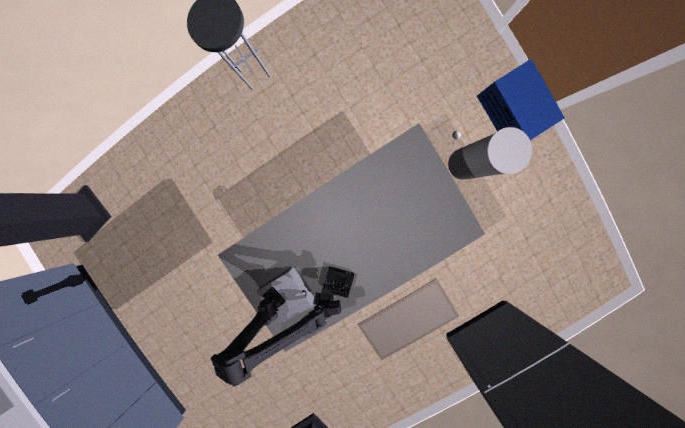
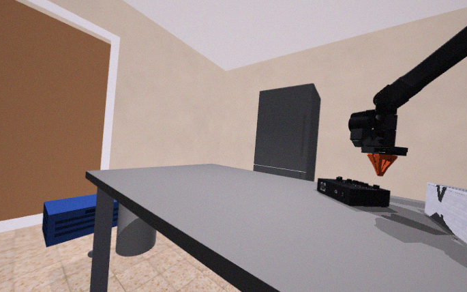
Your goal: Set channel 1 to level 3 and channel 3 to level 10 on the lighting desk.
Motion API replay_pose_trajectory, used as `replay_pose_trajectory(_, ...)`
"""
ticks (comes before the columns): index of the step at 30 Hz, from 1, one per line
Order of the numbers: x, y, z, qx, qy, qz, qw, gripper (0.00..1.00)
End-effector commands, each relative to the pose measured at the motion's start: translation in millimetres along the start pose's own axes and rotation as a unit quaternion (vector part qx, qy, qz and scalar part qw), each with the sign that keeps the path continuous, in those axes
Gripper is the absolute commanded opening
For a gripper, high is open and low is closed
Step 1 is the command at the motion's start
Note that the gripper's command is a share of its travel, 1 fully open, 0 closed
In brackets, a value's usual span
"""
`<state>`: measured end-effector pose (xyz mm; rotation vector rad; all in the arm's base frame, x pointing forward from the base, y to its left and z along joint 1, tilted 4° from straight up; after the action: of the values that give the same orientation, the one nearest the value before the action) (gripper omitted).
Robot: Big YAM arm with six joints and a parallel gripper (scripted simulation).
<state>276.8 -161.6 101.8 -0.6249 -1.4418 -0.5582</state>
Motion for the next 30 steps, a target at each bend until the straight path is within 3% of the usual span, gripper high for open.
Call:
replay_pose_trajectory(1,-7.9,-4,1,0.000,0.002,-0.002,1.000,0.00)
replay_pose_trajectory(30,-23.8,-5,1,0.000,0.003,-0.001,1.000,0.00)
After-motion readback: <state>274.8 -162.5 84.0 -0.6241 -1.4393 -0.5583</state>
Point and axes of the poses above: the point where the finger pads meet when closed, its own x axis back along the fingers, its own z axis across the jaws, y = z × x, the point moved 10 cm from there along x, back along the fingers, and after that the axes turned 11 degrees about x, right-handed, at the moved point
